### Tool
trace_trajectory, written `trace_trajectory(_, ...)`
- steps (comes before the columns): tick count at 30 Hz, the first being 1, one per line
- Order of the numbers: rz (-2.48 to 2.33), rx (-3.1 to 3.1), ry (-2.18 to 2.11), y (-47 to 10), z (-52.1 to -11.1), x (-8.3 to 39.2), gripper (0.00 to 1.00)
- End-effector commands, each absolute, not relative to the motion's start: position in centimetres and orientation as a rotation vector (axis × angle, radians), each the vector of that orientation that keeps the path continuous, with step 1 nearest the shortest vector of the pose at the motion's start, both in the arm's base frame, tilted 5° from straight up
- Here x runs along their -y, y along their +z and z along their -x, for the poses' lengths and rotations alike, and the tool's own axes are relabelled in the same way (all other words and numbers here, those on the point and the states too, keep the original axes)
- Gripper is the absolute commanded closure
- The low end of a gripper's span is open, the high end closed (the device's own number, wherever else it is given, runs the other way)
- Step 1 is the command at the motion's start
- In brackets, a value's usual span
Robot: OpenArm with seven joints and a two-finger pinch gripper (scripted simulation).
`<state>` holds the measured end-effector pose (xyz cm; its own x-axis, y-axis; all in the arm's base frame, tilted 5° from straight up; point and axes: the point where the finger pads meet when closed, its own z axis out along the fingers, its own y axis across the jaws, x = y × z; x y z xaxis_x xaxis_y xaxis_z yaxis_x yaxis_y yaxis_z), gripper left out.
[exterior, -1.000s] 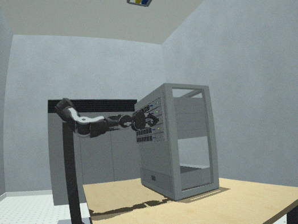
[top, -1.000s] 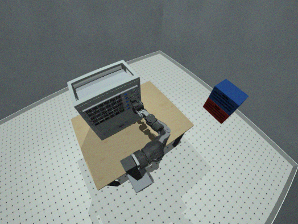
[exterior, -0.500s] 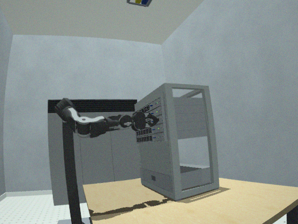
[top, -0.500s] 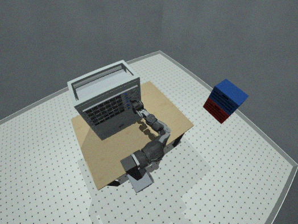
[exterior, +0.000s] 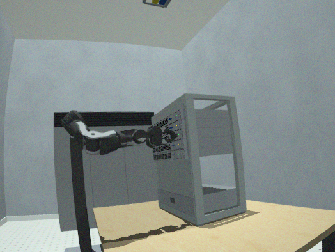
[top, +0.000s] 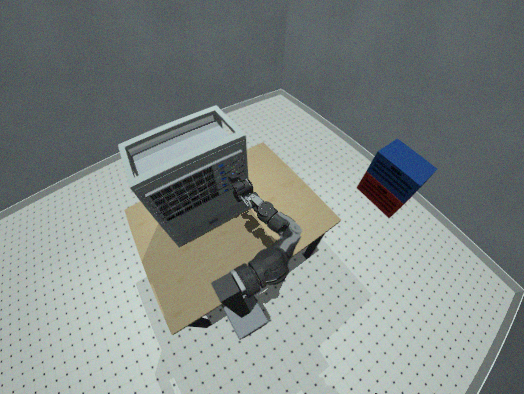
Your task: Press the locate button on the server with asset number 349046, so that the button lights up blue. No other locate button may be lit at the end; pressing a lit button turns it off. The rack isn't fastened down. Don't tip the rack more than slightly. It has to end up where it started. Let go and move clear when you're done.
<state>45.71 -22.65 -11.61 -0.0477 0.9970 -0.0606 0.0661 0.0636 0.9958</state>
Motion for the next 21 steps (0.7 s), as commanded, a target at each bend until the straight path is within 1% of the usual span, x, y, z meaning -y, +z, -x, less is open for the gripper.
trace_trajectory(1,-1.193,-1.308,1.166,-11.3,-45.6,22.8,1.0)
trace_trajectory(21,-1.193,-1.308,1.166,-11.1,-42.8,22.9,1.0)
